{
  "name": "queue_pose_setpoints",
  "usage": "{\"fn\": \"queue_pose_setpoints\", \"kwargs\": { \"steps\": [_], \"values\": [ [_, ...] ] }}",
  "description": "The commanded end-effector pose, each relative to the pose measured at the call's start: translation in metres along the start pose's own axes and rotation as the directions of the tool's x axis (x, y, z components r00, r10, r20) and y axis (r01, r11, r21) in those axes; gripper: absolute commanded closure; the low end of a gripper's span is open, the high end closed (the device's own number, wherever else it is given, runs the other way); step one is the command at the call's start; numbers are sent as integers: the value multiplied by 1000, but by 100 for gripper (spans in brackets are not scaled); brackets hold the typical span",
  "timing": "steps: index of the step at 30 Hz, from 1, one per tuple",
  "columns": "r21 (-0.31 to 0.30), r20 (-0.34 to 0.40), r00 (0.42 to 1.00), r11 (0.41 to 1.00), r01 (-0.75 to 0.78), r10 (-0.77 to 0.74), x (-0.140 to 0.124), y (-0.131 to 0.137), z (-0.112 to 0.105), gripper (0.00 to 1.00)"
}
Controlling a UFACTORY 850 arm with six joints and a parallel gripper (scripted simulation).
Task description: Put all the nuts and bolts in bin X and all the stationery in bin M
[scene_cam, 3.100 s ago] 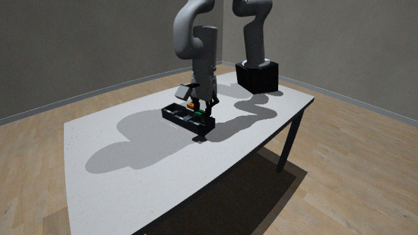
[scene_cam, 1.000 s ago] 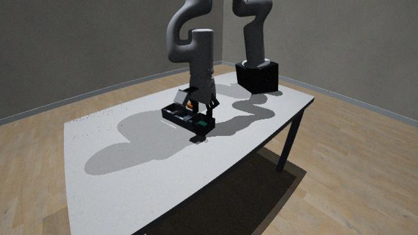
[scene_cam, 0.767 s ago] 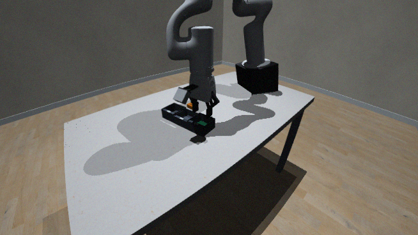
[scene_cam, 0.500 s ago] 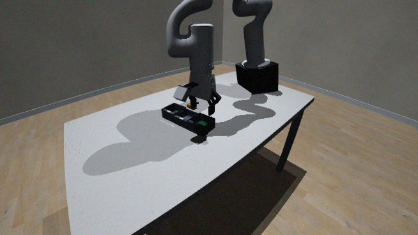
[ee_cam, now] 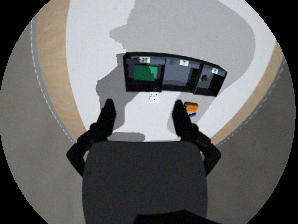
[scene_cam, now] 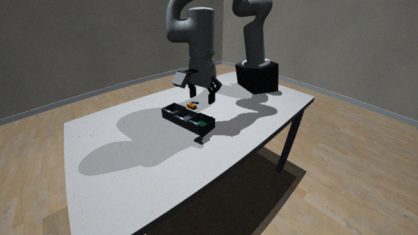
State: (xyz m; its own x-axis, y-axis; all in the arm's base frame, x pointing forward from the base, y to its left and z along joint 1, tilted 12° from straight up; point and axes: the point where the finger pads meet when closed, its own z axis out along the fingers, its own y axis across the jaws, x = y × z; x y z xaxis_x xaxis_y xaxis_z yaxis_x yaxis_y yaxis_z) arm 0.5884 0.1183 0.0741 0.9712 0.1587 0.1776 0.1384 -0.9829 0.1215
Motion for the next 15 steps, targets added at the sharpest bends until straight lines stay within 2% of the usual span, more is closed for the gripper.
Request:
{"fn": "queue_pose_setpoints", "kwargs": {
  "steps": [1,15],
  "values": [
    [2,1,1000,1000,0,0,1,0,-21,0],
    [2,1,1000,1000,0,0,1,0,-69,0]
  ]
}}
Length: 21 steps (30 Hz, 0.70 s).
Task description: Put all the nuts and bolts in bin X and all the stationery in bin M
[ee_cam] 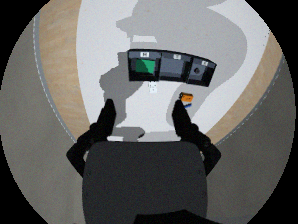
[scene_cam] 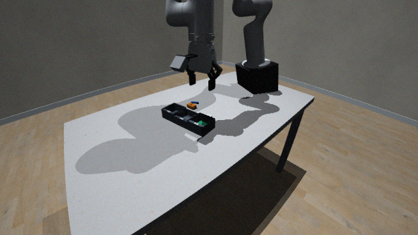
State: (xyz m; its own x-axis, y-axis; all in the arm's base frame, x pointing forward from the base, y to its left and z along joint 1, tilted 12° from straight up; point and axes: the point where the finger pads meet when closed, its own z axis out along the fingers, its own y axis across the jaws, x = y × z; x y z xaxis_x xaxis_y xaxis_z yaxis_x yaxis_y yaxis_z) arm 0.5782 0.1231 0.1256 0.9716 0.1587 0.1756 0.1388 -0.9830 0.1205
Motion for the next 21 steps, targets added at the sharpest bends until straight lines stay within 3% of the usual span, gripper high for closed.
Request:
{"fn": "queue_pose_setpoints", "kwargs": {
  "steps": [1,21],
  "values": [
    [1,-1,1000,1000,0,0,1,0,-20,0],
    [1,-1,1000,1000,0,0,1,0,-26,0]
  ]
}}
